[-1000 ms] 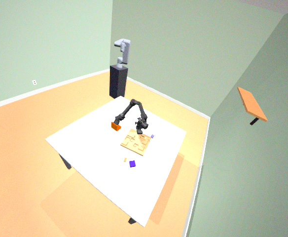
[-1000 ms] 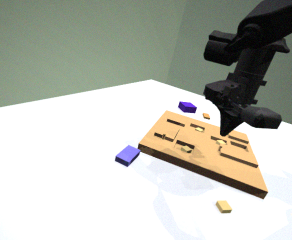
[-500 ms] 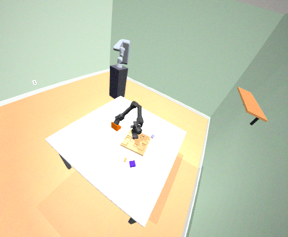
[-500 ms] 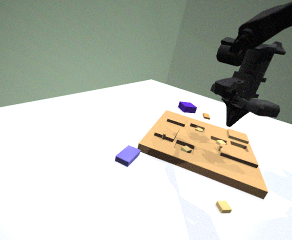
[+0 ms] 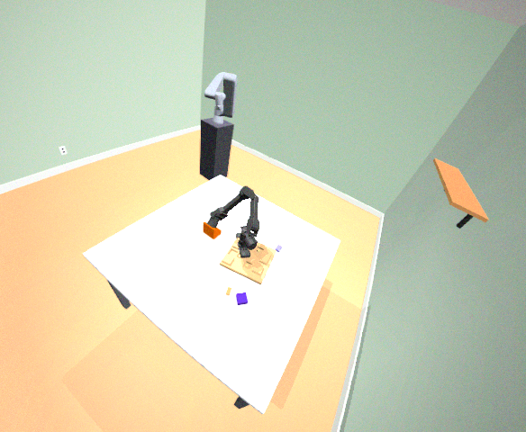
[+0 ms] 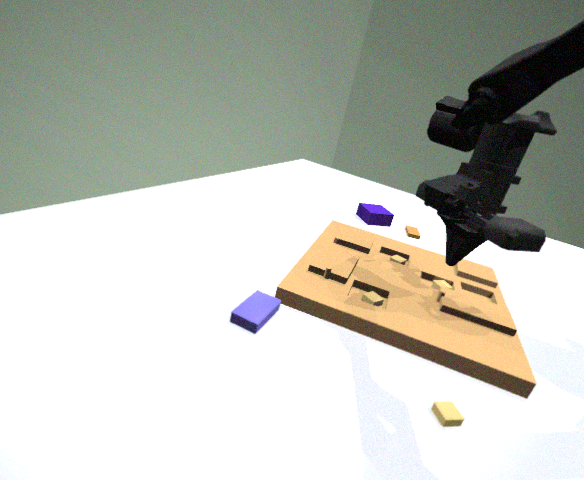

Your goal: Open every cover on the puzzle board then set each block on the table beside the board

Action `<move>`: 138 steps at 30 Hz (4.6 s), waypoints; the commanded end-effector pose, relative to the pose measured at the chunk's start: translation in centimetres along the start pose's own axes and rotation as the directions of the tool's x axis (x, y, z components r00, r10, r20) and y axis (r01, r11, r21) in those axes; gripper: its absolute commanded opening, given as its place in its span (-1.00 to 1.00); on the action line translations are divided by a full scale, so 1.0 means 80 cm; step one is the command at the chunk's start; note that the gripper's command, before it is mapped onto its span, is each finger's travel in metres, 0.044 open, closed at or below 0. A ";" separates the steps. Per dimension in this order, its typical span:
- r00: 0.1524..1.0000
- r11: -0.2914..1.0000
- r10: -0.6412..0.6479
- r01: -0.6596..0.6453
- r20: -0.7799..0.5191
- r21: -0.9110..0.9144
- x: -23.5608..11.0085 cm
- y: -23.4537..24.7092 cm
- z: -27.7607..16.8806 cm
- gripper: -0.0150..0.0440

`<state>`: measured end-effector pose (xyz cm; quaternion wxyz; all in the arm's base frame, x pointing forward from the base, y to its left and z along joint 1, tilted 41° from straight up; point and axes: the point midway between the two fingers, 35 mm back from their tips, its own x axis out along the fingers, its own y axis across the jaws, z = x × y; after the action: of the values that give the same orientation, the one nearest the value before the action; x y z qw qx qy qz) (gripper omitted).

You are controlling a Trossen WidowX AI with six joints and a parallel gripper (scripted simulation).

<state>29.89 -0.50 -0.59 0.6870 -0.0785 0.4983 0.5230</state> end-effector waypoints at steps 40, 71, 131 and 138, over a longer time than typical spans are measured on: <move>1.000 1.000 0.006 -0.006 0.006 0.016 0.044 0.003 0.013 -0.49; 1.000 0.095 0.006 0.005 0.006 -0.995 0.044 0.003 0.015 -0.49; 1.000 0.997 0.006 -0.006 0.007 -0.073 0.036 0.002 0.007 -0.49; 1.000 0.998 0.005 -0.005 0.006 -0.070 0.040 0.002 0.008 -0.49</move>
<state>30.03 1.95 -2.59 0.6827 -0.1027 0.4771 0.5438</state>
